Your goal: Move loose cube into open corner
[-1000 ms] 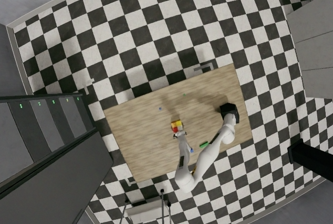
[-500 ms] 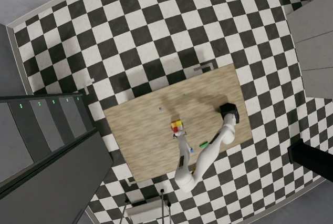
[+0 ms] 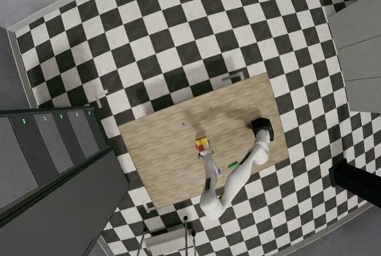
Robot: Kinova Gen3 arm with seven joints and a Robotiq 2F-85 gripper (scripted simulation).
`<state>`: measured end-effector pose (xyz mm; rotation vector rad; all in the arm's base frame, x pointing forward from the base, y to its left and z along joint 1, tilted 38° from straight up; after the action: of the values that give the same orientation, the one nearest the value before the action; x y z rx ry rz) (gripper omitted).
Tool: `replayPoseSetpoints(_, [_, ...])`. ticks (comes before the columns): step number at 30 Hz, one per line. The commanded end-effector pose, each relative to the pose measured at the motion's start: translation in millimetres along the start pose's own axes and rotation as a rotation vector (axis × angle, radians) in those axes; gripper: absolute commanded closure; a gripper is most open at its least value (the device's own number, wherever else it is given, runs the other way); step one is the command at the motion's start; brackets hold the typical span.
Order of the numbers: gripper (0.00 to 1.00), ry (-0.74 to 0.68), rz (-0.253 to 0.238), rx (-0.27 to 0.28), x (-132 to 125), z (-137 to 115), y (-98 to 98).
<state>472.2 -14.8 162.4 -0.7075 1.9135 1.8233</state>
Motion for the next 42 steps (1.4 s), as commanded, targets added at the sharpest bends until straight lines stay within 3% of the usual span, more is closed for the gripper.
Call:
replayPoseSetpoints(1, [0.47,0.000,-0.001,0.000,-0.4,0.0,0.4])
replayPoseSetpoints(42, [0.47,0.000,-0.001,0.000,0.9,-5.7,0.4])
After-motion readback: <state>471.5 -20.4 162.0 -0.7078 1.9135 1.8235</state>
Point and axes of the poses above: the point where the finger pads meet when closed, its own y axis back along the fingers, its own x axis across the jaws, z = x × y, the point moved 3 cm from there along y, back along the fingers, and after that the axes turned 13 degrees about y, right-handed, at the moved point
